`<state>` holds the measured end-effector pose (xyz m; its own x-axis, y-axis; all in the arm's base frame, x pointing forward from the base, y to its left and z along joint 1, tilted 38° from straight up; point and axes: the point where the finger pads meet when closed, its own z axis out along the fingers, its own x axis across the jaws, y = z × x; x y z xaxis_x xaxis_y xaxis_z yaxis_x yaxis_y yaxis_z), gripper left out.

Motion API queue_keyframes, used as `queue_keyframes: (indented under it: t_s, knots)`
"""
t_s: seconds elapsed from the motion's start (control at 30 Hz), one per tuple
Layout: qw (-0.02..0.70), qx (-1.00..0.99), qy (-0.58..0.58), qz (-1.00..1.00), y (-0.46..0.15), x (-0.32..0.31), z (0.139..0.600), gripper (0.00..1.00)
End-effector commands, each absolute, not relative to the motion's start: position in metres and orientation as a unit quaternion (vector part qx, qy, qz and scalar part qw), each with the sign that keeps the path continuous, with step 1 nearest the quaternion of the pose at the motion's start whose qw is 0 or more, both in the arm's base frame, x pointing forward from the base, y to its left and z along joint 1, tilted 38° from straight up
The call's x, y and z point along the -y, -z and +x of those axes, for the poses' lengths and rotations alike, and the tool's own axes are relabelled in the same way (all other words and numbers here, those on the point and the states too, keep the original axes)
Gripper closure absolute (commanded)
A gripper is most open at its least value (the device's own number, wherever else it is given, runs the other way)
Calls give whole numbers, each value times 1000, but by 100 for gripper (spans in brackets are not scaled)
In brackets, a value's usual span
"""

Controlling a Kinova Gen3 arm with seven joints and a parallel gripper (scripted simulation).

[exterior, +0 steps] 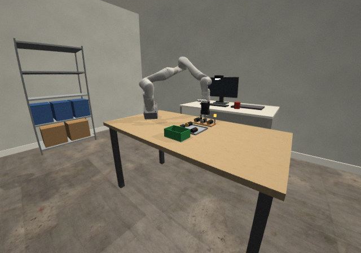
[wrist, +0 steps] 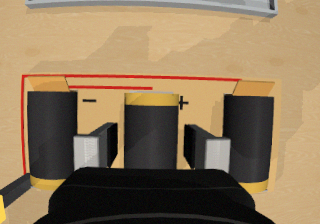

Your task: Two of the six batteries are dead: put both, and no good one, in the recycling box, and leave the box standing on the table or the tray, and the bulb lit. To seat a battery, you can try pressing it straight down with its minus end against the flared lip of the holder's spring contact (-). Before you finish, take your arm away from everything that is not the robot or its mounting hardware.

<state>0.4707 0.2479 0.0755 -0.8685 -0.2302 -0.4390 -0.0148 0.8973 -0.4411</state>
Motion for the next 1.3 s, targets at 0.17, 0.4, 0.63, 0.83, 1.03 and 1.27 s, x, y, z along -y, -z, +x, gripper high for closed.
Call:
queue_keyframes:
  t_s: [0.17, 0.4, 0.63, 0.83, 1.03, 1.27]
  knots:
    - [249, -942, 216, -65, -76, -249, 471, 43]
    - [249, -942, 216, -65, -76, -249, 471, 43]
    - [249, -942, 216, -65, -76, -249, 471, 43]
    - [249, -942, 216, -65, -76, -249, 471, 43]
    - [249, -942, 216, -65, -76, -249, 471, 43]
    - [249, -942, 216, -65, -92, -256, 461, 43]
